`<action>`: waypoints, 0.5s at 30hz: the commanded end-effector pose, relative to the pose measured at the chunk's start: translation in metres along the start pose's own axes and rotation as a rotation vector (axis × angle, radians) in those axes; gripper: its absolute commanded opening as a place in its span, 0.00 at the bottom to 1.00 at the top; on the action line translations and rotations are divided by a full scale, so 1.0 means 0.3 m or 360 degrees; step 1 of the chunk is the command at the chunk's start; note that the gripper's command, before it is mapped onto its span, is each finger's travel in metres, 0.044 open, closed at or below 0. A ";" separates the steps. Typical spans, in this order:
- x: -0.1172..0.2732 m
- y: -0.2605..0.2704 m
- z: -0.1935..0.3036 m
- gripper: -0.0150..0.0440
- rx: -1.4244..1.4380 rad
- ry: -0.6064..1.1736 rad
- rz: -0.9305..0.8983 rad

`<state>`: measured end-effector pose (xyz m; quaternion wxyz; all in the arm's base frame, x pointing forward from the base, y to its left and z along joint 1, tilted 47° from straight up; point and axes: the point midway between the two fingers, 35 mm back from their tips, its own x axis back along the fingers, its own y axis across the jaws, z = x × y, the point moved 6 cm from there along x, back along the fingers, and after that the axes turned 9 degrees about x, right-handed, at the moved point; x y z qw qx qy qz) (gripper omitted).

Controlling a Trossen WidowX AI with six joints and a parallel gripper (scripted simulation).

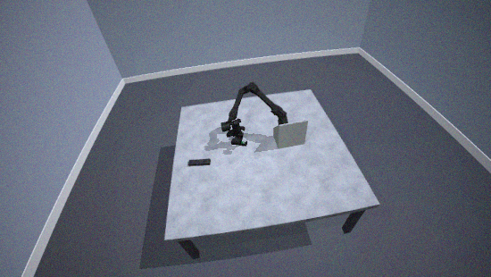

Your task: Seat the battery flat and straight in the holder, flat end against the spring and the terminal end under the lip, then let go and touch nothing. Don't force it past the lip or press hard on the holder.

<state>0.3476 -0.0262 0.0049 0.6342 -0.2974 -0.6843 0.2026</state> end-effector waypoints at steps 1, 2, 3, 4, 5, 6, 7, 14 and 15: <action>-0.002 -0.008 -0.008 0.36 -0.0034 -0.0046 0.0005; -0.002 -0.009 -0.007 0.36 -0.0035 -0.0054 0.0005; -0.002 -0.009 -0.005 0.36 -0.0036 -0.0061 0.0006; -0.002 -0.009 -0.004 0.36 -0.0037 -0.0069 0.0007; -0.003 -0.009 -0.003 0.36 -0.0038 -0.0077 0.0008; -0.003 -0.009 -0.002 0.36 -0.0039 -0.0084 0.0009; -0.004 -0.009 -0.001 0.36 -0.0040 -0.0092 0.0010; -0.006 -0.009 0.008 0.36 -0.0044 -0.0144 0.0017; -0.006 -0.009 0.009 0.36 -0.0045 -0.0151 0.0018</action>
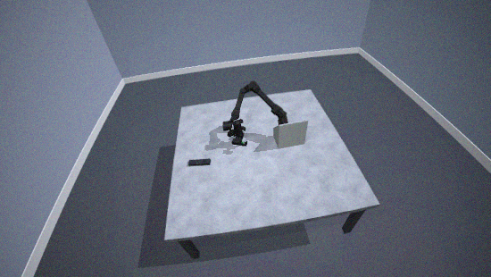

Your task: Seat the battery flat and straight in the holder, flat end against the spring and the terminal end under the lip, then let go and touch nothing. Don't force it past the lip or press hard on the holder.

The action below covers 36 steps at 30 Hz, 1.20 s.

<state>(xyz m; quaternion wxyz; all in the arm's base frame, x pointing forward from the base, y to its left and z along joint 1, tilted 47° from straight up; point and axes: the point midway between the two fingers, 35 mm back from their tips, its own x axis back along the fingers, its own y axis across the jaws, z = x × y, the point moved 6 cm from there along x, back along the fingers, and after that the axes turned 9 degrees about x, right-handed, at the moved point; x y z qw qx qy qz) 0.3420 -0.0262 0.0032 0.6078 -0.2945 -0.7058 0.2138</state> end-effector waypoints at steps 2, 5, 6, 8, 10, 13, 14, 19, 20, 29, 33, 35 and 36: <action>-0.003 -0.010 -0.007 0.36 -0.0037 -0.0053 0.0008; -0.003 -0.010 -0.003 0.36 -0.0038 -0.0076 0.0011; -0.003 -0.009 -0.002 0.36 -0.0038 -0.0083 0.0012; -0.003 -0.009 0.001 0.36 -0.0039 -0.0098 0.0014; -0.004 -0.009 0.003 0.36 -0.0039 -0.0113 0.0017; -0.004 -0.009 0.007 0.36 -0.0040 -0.0136 0.0020; -0.004 -0.009 0.009 0.36 -0.0040 -0.0144 0.0021; -0.005 -0.008 0.015 0.36 -0.0041 -0.0182 0.0027; -0.005 -0.008 0.017 0.36 -0.0041 -0.0189 0.0028; -0.007 -0.006 0.028 0.36 -0.0042 -0.0222 0.0034; -0.008 -0.004 0.037 0.36 -0.0042 -0.0229 0.0034; -0.008 -0.004 0.042 0.36 -0.0042 -0.0233 0.0035; -0.009 -0.003 0.044 0.36 -0.0042 -0.0235 0.0035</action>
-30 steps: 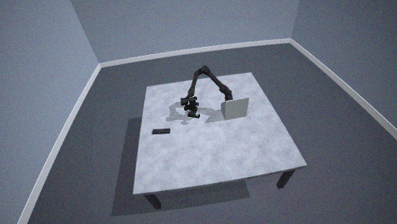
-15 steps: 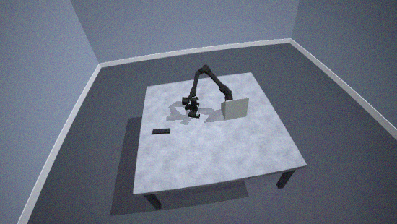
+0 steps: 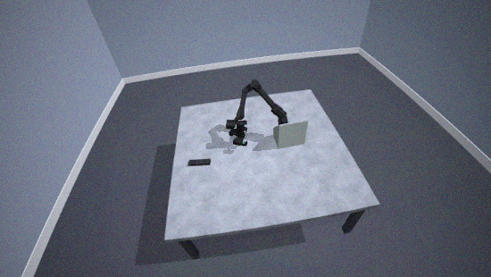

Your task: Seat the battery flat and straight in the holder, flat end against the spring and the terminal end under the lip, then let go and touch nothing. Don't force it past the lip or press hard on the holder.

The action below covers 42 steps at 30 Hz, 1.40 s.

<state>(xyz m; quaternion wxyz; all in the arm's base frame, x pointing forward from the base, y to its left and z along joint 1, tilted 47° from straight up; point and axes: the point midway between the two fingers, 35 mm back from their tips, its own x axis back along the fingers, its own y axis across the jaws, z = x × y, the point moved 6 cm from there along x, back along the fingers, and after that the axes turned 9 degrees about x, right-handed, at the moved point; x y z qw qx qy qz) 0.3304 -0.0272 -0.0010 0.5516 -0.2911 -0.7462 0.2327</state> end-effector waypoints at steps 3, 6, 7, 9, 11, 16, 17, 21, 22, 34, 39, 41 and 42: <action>0.001 -0.003 0.011 0.36 -0.0011 -0.0016 0.0007; 0.001 -0.002 0.018 0.36 -0.0011 -0.0022 0.0007; 0.001 -0.002 0.020 0.36 -0.0011 -0.0024 0.0007; 0.001 -0.002 0.024 0.36 -0.0011 -0.0029 0.0007; 0.001 -0.001 0.029 0.36 -0.0011 -0.0034 0.0007; 0.001 0.000 0.039 0.36 -0.0009 -0.0045 0.0009; 0.001 0.000 0.041 0.36 -0.0009 -0.0048 0.0009; 0.001 0.001 0.049 0.36 -0.0006 -0.0057 0.0009; 0.002 0.001 0.051 0.36 -0.0005 -0.0058 0.0009; 0.005 0.001 0.051 0.36 -0.0005 -0.0061 0.0008; 0.005 0.001 0.051 0.36 -0.0005 -0.0060 0.0008; 0.005 0.001 0.051 0.45 -0.0005 -0.0060 0.0008; 0.005 0.001 0.051 0.49 -0.0005 -0.0060 0.0008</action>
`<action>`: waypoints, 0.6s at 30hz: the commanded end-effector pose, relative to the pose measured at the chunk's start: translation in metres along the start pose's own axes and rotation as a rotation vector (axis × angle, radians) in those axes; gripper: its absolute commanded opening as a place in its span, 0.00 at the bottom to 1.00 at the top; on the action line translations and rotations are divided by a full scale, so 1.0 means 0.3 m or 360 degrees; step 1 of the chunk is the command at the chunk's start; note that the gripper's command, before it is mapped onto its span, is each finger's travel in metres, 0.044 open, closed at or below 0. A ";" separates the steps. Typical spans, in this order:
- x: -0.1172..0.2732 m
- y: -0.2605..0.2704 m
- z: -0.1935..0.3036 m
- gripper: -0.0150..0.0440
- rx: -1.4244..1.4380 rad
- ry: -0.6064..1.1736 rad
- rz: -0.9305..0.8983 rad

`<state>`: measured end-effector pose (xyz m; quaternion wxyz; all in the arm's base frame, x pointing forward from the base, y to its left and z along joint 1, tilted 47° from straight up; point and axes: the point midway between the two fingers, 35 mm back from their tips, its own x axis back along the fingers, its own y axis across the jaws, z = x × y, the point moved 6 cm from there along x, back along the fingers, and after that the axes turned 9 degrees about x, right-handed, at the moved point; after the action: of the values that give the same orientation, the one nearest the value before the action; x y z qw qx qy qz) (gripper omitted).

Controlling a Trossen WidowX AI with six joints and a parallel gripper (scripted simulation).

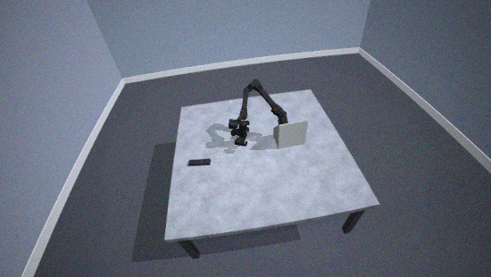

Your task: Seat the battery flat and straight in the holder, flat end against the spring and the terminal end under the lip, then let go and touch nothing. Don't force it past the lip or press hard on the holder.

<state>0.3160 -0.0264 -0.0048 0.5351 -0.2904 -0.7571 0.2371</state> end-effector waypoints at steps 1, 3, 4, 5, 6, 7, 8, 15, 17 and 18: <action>0.001 -0.001 0.001 0.53 0.0007 0.0003 -0.0001; 0.002 -0.001 0.001 0.53 0.0007 0.0003 -0.0001; 0.004 -0.001 0.001 0.53 0.0006 0.0003 -0.0001; 0.008 -0.001 0.000 0.53 0.0006 0.0003 -0.0001; 0.013 0.000 -0.001 0.53 0.0005 0.0003 -0.0001; 0.018 0.000 -0.002 0.53 0.0005 0.0003 -0.0001; 0.024 0.001 -0.003 0.53 0.0004 0.0003 -0.0001; 0.050 0.002 -0.006 0.53 0.0002 0.0002 -0.0002; 0.058 0.012 -0.004 0.62 0.0018 0.0009 -0.0008; 0.080 0.015 -0.010 0.66 0.0016 0.0009 -0.0010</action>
<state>0.3127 -0.0139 0.0030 0.5421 -0.2865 -0.7528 0.2395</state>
